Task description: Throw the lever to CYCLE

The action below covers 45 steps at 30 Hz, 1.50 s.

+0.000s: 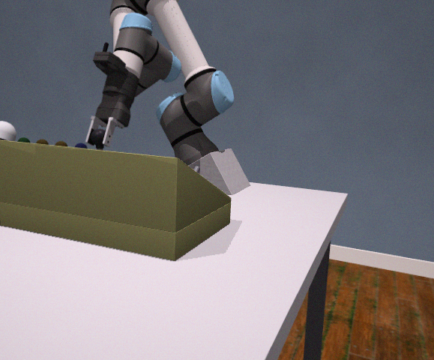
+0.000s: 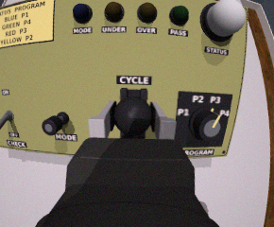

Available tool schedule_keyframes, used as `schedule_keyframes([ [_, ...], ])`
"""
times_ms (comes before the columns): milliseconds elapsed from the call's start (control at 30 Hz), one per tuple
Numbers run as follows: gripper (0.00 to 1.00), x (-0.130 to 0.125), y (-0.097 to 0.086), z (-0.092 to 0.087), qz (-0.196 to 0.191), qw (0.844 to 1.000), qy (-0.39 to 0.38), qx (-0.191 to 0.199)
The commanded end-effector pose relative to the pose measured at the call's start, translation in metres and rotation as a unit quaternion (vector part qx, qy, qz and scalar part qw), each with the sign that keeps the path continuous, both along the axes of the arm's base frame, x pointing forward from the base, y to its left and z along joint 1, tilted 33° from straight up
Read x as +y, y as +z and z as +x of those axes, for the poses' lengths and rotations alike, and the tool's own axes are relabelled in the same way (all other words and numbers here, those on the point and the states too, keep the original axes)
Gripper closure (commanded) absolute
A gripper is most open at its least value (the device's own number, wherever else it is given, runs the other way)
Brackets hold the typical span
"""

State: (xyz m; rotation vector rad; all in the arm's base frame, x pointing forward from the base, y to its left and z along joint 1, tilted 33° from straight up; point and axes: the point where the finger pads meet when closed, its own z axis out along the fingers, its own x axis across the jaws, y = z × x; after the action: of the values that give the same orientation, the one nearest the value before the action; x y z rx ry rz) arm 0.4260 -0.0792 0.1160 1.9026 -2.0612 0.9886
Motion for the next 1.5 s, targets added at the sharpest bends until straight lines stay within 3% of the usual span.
schedule_keyframes([
  [0,1.0,-0.0004,0.0001,0.0021,0.0,1.0,0.0,0.0],
  [967,1.0,-0.001,0.0,0.0053,0.0,1.0,0.0,0.0],
  [1000,0.0,-0.001,0.0,0.0053,0.0,1.0,0.0,0.0],
  [1467,0.0,-0.001,0.0,0.0053,0.0,1.0,0.0,0.0],
])
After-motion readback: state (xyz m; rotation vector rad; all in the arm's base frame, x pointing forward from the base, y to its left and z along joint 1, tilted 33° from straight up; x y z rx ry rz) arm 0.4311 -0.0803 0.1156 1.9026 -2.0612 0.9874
